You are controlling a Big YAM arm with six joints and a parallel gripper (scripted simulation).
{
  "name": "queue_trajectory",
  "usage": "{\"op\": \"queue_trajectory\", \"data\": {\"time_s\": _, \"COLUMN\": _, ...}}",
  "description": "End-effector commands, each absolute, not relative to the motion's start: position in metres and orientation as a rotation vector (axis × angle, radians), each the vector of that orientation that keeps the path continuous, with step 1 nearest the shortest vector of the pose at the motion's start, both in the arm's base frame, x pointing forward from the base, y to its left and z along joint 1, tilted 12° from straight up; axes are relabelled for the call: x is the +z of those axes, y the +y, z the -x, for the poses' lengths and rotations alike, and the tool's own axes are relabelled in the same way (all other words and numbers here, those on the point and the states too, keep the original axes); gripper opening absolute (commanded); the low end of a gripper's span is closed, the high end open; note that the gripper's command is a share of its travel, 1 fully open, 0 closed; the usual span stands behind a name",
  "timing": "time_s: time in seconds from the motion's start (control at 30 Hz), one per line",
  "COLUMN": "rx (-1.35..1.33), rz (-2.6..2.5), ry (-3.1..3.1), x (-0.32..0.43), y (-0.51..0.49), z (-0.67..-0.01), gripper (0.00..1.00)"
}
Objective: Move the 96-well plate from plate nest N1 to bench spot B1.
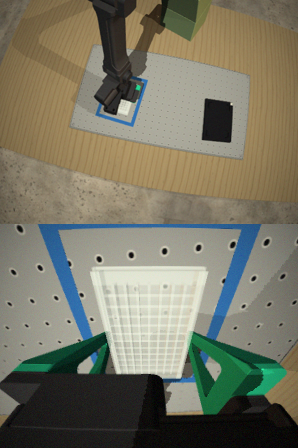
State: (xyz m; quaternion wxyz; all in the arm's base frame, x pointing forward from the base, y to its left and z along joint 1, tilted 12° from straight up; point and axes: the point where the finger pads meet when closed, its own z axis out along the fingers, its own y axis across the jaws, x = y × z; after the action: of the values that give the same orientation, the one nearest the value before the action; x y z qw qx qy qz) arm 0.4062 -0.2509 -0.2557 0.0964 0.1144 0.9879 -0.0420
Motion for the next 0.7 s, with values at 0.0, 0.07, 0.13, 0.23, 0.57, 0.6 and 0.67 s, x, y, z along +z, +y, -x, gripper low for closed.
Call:
{"op": "queue_trajectory", "data": {"time_s": 0.0, "rx": -0.130, "rz": -0.331, "ry": 2.912, "x": -0.2514, "y": -0.2522, "z": -0.4183, "gripper": 0.00}}
{"op": "queue_trajectory", "data": {"time_s": 0.07, "rx": -0.128, "rz": -0.332, "ry": 2.915, "x": -0.2515, "y": -0.2520, "z": -0.4180, "gripper": 0.00}}
{"op": "queue_trajectory", "data": {"time_s": 0.13, "rx": -0.130, "rz": -0.332, "ry": 2.911, "x": -0.2513, "y": -0.2526, "z": -0.4189, "gripper": 0.00}}
{"op": "queue_trajectory", "data": {"time_s": 0.23, "rx": -0.129, "rz": -0.332, "ry": 2.913, "x": -0.2515, "y": -0.2525, "z": -0.4187, "gripper": 0.00}}
{"op": "queue_trajectory", "data": {"time_s": 0.57, "rx": -0.137, "rz": -0.335, "ry": 2.905, "x": -0.2485, "y": -0.2559, "z": -0.4166, "gripper": 0.00}}
{"op": "queue_trajectory", "data": {"time_s": 0.6, "rx": -0.137, "rz": -0.335, "ry": 2.905, "x": -0.2485, "y": -0.2558, "z": -0.4166, "gripper": 0.00}}
{"op": "queue_trajectory", "data": {"time_s": 0.67, "rx": -0.137, "rz": -0.335, "ry": 2.905, "x": -0.2485, "y": -0.2558, "z": -0.4165, "gripper": 1.00}}
